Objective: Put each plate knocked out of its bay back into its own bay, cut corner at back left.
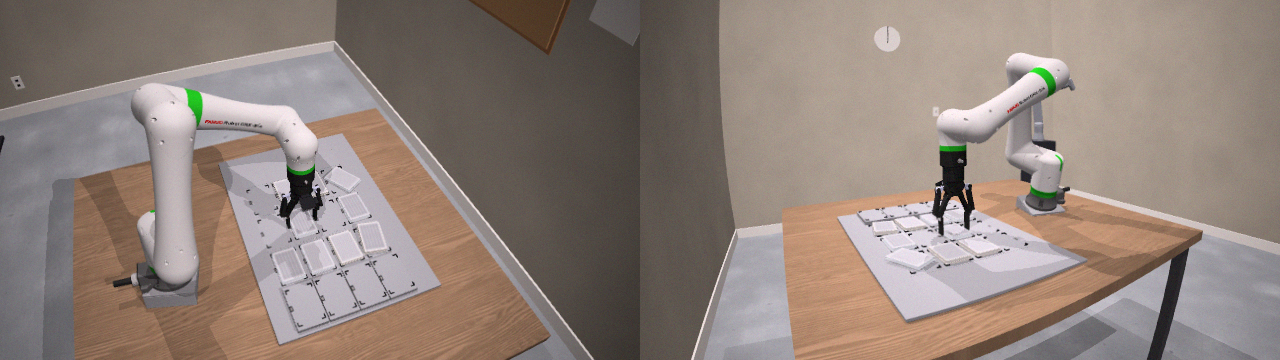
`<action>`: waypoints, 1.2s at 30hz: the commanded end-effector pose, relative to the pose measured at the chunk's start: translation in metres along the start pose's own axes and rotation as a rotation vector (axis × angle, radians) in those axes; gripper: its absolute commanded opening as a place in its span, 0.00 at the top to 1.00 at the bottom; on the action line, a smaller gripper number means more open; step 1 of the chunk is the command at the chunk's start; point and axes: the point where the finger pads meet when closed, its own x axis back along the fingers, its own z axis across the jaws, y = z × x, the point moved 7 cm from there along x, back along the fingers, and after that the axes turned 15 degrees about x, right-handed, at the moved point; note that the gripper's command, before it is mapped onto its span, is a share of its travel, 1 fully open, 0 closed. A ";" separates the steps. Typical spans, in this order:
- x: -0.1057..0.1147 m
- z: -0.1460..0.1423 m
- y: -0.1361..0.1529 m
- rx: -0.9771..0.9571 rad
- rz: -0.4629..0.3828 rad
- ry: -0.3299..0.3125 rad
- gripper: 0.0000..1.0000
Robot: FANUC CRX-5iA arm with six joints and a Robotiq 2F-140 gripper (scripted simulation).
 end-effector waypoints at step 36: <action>0.020 0.000 0.000 0.000 0.001 -0.002 0.30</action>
